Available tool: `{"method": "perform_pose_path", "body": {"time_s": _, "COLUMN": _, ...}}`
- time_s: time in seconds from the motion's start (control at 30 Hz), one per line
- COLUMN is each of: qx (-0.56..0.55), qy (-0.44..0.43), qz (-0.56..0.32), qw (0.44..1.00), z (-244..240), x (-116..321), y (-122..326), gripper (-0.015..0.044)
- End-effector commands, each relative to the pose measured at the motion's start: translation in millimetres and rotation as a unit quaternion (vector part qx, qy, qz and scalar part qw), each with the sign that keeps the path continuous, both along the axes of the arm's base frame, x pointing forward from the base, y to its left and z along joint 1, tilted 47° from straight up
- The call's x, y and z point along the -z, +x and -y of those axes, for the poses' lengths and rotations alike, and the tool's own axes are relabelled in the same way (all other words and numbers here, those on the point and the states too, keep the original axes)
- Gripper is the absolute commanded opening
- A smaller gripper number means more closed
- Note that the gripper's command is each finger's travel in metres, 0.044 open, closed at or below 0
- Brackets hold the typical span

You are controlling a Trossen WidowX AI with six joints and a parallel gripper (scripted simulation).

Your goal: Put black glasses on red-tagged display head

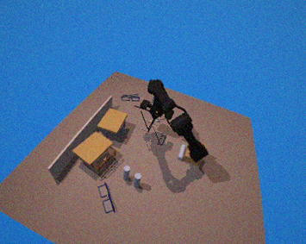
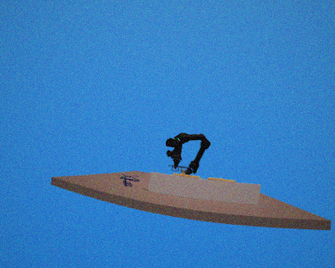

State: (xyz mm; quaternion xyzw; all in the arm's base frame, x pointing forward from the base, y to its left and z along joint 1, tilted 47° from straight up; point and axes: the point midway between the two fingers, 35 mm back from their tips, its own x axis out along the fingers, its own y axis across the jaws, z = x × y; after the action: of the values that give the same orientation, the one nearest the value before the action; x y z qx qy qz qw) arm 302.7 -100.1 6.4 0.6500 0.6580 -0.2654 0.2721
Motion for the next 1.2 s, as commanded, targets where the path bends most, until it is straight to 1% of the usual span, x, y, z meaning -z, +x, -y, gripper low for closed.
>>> {"method": "perform_pose_path", "body": {"time_s": 0.0, "qx": 0.045, "qy": -0.003, "qz": -0.043, "qw": 0.998, "z": 6.8, "x": 5.5, "y": 0.4, "gripper": 0.0000}}
{"method": "perform_pose_path", "body": {"time_s": 0.27, "qx": 0.151, "qy": -0.003, "qz": -0.150, "qw": 0.977, "z": 16.3, "x": 16.7, "y": -1.3, "gripper": 0.0000}}
{"method": "perform_pose_path", "body": {"time_s": 0.57, "qx": 0.266, "qy": -0.003, "qz": -0.267, "qw": 0.926, "z": 26.8, "x": 29.5, "y": -4.0, "gripper": 0.0000}}
{"method": "perform_pose_path", "body": {"time_s": 0.87, "qx": 0.372, "qy": -0.003, "qz": -0.376, "qw": 0.849, "z": 36.9, "x": 42.6, "y": -7.5, "gripper": 0.0000}}
{"method": "perform_pose_path", "body": {"time_s": 1.17, "qx": 0.467, "qy": -0.003, "qz": -0.474, "qw": 0.746, "z": 46.5, "x": 55.9, "y": -11.7, "gripper": 0.0000}}
